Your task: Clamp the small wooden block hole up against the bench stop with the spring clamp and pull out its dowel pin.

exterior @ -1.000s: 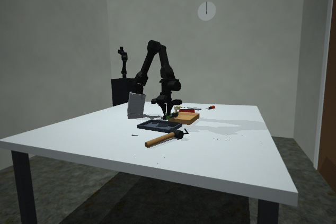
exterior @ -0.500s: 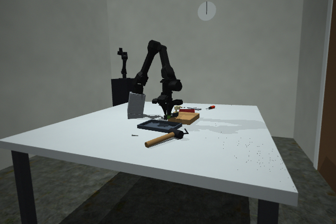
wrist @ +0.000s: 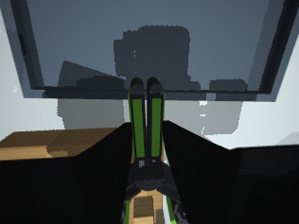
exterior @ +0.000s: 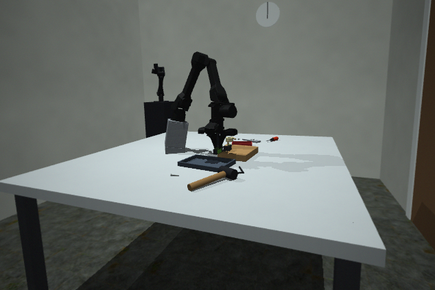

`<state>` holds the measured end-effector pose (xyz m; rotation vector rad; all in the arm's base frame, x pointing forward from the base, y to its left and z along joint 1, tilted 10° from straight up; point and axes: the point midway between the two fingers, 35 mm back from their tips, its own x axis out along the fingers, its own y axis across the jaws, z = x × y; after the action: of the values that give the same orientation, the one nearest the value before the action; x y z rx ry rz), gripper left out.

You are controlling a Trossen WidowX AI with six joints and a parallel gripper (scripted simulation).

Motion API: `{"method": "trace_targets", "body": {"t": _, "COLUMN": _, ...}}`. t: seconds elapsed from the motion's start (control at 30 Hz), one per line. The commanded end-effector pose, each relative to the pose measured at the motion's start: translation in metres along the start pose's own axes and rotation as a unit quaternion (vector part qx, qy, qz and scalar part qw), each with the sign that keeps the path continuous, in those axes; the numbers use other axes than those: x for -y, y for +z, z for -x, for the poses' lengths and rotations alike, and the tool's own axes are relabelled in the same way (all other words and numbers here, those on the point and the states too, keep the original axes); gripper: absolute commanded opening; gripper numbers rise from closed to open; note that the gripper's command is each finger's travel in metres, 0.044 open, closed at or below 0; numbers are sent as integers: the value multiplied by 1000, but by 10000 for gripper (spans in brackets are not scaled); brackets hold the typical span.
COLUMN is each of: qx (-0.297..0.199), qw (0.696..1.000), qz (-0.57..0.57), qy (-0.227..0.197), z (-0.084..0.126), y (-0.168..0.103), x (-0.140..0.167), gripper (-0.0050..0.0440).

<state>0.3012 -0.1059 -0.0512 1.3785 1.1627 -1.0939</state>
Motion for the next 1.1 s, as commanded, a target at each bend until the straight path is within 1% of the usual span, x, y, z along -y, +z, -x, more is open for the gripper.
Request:
{"method": "trace_targets", "body": {"t": 0.0, "qx": 0, "qw": 1000, "qz": 0, "qy": 1, "z": 1, "y": -4, "x": 0, "gripper": 0}}
{"method": "trace_targets", "body": {"t": 1.07, "qx": 0, "qw": 1000, "qz": 0, "qy": 1, "z": 1, "y": -25, "x": 0, "gripper": 0}}
